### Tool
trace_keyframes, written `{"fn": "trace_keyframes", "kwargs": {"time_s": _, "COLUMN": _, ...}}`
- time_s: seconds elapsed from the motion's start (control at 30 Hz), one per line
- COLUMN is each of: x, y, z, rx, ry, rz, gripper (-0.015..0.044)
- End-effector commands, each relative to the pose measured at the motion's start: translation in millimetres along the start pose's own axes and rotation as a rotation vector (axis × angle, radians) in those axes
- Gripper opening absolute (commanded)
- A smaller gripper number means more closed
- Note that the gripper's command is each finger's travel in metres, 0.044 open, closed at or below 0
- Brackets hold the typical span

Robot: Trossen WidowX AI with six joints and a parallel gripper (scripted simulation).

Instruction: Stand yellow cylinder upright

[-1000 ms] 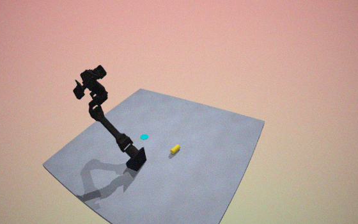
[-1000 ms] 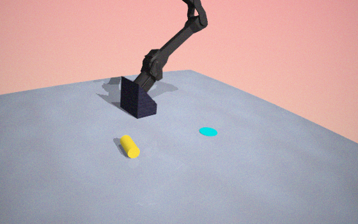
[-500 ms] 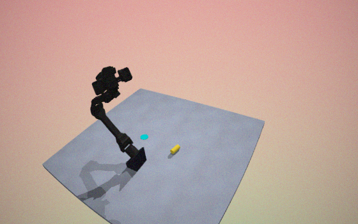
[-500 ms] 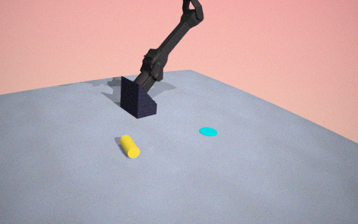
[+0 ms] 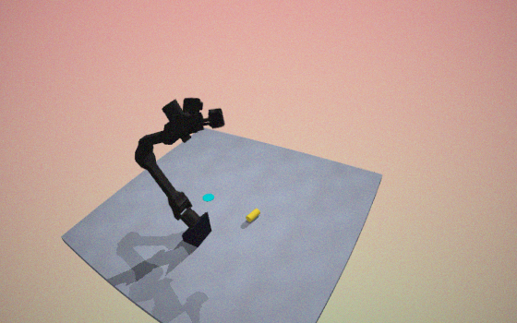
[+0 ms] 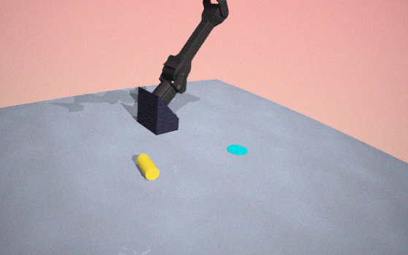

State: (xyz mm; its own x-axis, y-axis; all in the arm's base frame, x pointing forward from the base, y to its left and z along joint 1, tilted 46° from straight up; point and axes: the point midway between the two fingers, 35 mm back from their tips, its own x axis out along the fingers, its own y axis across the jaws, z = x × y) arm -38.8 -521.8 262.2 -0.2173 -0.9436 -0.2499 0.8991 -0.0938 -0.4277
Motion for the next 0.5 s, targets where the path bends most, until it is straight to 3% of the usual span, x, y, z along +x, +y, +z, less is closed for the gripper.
{"fn": "trace_keyframes", "kwargs": {"time_s": 0.0, "x": 8, "y": 34, "z": -14, "rx": -0.054, "ry": 0.057, "rz": 0.100, "gripper": 0.0309}}
{"fn": "trace_keyframes", "kwargs": {"time_s": 0.47, "x": 2, "y": 144, "z": -70, "rx": -0.217, "ry": 0.246, "rz": 0.437, "gripper": 0.0309}}
